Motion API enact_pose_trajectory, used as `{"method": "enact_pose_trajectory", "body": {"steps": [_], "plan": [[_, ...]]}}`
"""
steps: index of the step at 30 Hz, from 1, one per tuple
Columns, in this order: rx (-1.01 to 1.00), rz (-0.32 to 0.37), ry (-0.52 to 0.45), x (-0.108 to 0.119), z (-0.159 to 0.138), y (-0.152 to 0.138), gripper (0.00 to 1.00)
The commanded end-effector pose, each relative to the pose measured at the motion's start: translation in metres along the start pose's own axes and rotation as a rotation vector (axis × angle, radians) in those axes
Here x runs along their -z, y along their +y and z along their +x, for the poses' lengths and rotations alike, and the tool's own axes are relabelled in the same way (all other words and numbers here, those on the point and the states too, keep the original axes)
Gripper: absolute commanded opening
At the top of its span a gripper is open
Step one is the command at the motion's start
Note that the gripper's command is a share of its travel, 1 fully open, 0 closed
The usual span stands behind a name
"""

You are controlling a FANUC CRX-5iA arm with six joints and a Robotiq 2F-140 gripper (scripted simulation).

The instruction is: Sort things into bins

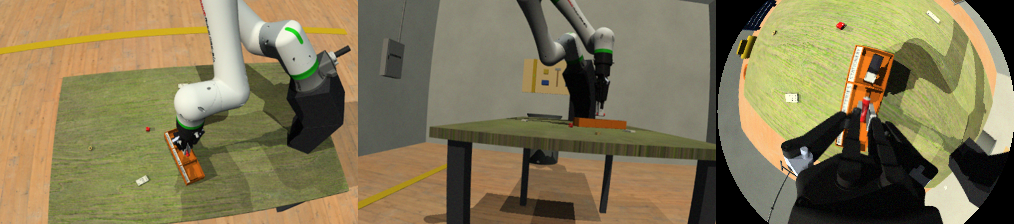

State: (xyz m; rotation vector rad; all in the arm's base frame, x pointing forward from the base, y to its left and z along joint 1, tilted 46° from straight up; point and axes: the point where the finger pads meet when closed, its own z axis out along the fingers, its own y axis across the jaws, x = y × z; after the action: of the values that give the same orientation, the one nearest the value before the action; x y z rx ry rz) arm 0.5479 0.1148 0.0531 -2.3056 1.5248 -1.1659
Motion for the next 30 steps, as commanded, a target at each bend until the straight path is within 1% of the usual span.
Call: {"method": "enact_pose_trajectory", "body": {"steps": [1,16,18,21,30], "plan": [[0.000,0.001,0.000,-0.004,0.000,0.000,0.15],[0.000,0.001,0.000,-0.034,0.000,0.000,0.15],[0.000,0.001,0.000,-0.034,0.000,0.000,0.15],[0.000,0.001,0.000,-0.040,0.000,0.000,0.15],[0.000,0.001,0.000,-0.041,0.000,0.000,0.15]]}}
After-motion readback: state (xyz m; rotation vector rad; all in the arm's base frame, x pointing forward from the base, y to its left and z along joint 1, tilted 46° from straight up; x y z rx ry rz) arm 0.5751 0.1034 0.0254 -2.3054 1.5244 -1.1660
